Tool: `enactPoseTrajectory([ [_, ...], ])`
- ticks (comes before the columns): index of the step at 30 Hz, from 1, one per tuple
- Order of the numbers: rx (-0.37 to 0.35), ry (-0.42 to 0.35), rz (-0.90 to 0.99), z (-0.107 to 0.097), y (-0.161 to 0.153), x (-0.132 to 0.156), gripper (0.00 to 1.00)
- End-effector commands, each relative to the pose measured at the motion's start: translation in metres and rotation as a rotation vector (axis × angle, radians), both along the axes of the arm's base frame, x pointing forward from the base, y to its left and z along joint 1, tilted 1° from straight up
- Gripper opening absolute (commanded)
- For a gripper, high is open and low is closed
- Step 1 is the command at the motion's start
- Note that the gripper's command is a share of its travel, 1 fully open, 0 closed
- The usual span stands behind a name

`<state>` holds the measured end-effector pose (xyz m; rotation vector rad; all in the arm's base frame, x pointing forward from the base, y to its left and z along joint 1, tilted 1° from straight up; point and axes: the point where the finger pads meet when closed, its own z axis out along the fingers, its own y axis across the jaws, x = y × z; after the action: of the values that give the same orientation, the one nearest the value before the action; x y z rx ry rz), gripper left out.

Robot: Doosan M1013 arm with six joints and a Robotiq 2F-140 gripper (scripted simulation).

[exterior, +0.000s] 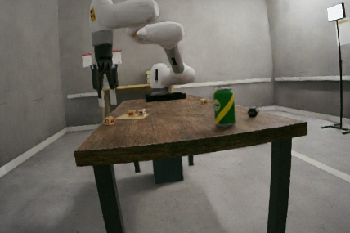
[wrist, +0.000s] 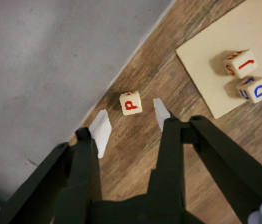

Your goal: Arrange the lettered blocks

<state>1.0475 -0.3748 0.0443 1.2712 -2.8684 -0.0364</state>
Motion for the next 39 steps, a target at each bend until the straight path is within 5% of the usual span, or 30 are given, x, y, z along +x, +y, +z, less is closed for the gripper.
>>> enactPoseTrajectory([
  [1, 0.0, -0.002, 0.0, -0.002, 0.0, 0.001, 0.46],
  [39, 0.0, -0.002, 0.0, -0.038, 0.0, 0.001, 0.46],
])
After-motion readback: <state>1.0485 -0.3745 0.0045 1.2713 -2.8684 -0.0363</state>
